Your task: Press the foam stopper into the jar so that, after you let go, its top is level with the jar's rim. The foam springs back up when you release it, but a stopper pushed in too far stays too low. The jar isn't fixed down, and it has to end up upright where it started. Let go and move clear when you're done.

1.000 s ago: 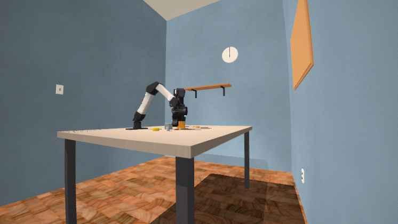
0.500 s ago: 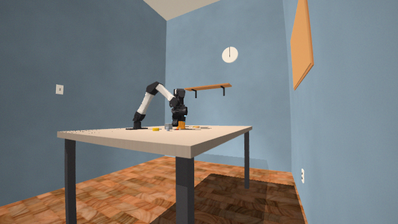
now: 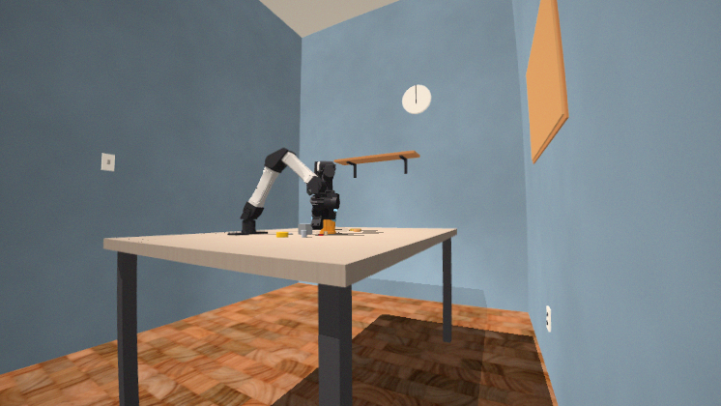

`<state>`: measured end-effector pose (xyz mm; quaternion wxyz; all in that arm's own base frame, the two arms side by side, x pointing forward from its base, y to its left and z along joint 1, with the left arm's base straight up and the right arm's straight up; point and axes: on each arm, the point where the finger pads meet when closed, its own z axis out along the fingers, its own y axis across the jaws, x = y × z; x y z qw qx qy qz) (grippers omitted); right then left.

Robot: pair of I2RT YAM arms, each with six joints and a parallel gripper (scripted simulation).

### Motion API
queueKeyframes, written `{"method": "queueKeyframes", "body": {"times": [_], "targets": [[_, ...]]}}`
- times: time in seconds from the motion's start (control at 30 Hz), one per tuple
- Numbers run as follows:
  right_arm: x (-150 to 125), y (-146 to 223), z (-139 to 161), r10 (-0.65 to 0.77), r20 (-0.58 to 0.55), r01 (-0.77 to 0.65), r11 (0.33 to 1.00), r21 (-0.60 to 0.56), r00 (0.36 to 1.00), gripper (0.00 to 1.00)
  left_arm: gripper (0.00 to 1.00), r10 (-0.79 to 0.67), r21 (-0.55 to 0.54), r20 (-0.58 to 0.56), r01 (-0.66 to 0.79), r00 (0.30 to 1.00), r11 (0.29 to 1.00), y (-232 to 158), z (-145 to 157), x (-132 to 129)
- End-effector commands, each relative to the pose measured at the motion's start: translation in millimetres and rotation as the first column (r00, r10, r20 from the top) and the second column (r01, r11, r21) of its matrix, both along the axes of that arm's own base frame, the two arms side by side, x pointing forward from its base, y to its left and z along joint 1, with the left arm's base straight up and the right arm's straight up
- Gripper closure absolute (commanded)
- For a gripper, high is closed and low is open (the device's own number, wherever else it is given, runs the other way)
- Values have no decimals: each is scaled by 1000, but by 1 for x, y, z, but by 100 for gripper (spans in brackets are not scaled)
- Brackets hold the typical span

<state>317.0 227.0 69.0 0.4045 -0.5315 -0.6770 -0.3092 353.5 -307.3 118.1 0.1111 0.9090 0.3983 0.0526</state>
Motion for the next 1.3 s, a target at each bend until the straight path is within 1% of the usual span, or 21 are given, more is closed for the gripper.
{"method": "queueKeyframes", "body": {"times": [0.0,0.07,0.1,0.13,0.2,0.23,0.67,0.7,0.8,1.13,1.23,1.27], "targets": [[10,2,13,11,90,-13,1000,22,996,36,100,-2,31,-38,3,999,1000,5,-21,-6],[10,2,13,11,90,-13,1000,22,996,36,100,-2,31,-38,3,999,1000,5,-21,-6],[10,2,13,11,90,-13,1000,22,996,36,100,-3,24,-29,4,1000,1000,5,-14,-7],[10,2,13,11,90,-13,1000,22,996,36,100,-2,35,-43,4,999,999,6,-24,-7],[10,2,13,11,90,-13,1000,22,996,36,100,-3,30,-37,4,999,1000,5,-22,-6],[10,2,13,11,90,-13,1000,22,996,36,100,-2,41,-50,4,999,999,7,-28,-8],[10,3,13,11,90,-13,1000,22,996,36,100,-3,42,-50,5,999,999,8,-27,-9],[10,2,13,11,90,-13,1000,22,996,36,100,-3,54,-65,7,998,999,9,-35,-12],[10,2,13,11,90,-13,1000,22,996,36,100,-4,41,-50,6,999,999,6,-31,-9],[10,2,13,11,90,-13,1000,22,996,36,100,-5,50,-60,8,998,999,7,-38,-11],[10,2,13,11,90,-13,1000,22,996,36,100,-3,48,-58,6,998,999,9,-35,-11],[10,2,13,11,90,-13,1000,22,996,36,100,-4,61,-74,9,997,998,10,-42,-15]]}}
